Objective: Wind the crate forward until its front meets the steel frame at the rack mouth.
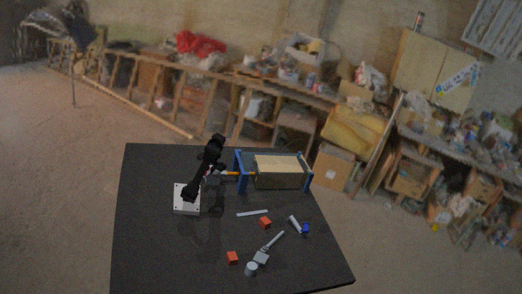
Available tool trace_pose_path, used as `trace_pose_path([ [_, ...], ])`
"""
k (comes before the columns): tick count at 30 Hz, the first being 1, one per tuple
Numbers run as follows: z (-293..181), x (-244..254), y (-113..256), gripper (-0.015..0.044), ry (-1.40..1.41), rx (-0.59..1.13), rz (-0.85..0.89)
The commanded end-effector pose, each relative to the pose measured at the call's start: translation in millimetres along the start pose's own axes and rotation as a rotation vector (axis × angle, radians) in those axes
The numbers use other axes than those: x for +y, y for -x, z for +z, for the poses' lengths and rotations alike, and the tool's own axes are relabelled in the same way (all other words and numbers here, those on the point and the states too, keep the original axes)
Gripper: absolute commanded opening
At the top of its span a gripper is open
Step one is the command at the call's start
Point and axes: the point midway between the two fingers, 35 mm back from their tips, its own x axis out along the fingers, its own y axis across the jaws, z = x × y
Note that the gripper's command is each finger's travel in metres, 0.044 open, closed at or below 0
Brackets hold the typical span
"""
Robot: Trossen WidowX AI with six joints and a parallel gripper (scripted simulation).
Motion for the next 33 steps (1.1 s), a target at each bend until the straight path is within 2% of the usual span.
trace_pose_path([
  [1, 0.6, 0.9, -4.0, 0.0, -0.023, 0.004, 0.007],
  [33, 0.6, 2.1, -3.8, 0.0, -0.058, 0.004, 0.009],
])
